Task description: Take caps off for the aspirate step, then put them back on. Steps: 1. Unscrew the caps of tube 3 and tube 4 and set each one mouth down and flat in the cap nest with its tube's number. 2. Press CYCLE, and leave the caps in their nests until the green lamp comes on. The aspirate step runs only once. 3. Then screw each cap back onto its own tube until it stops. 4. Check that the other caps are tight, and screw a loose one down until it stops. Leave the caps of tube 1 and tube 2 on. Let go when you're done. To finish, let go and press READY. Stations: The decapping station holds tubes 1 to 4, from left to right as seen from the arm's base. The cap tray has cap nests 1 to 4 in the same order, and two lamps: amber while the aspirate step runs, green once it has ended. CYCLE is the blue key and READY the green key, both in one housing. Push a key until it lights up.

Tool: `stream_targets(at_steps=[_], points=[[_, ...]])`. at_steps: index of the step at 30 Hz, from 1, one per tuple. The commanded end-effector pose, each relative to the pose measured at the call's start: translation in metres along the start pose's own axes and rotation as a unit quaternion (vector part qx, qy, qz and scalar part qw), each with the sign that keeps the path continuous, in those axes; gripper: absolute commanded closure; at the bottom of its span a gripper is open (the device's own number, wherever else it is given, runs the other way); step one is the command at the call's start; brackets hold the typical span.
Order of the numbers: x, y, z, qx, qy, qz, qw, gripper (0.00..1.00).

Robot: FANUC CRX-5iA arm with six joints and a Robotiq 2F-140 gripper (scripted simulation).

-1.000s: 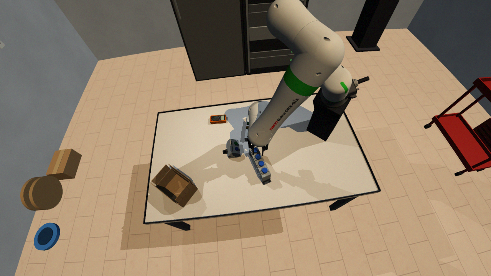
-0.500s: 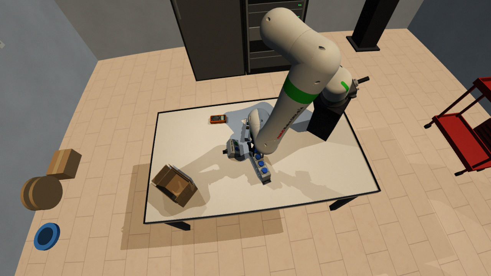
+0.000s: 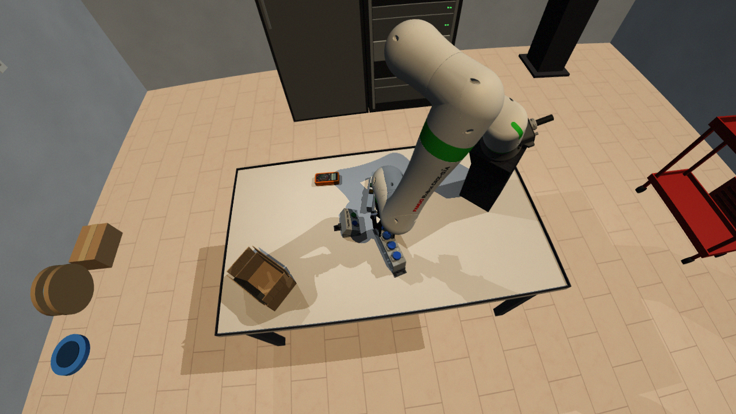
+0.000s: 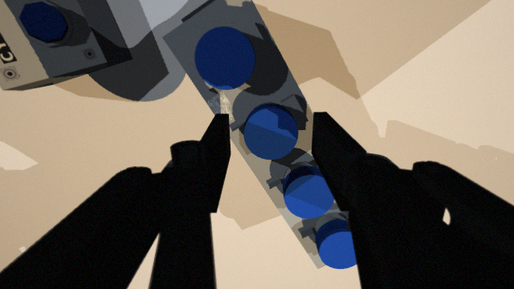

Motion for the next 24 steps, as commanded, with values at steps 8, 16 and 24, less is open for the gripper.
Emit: stream_targets(at_steps=[8, 16, 24], points=[[-0.0039, 0.0003, -0.0008, 0.000, -0.001, 0.000, 1.000, 0.59], [-0.0079, 0.0003, -0.0008, 0.000, -0.001, 0.000, 1.000, 0.59], [-0.0084, 0.0003, -0.0008, 0.000, -0.001, 0.000, 1.000, 0.70]])
Point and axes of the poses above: the point where the finger pads meet when closed, its own x axis back along the fingers, its own z axis across the jaws, y = z × x, the point moved 1 cm from there along x, back along the fingers, and after that the axes turned 11 degrees about -x, right-handed, at the moved point
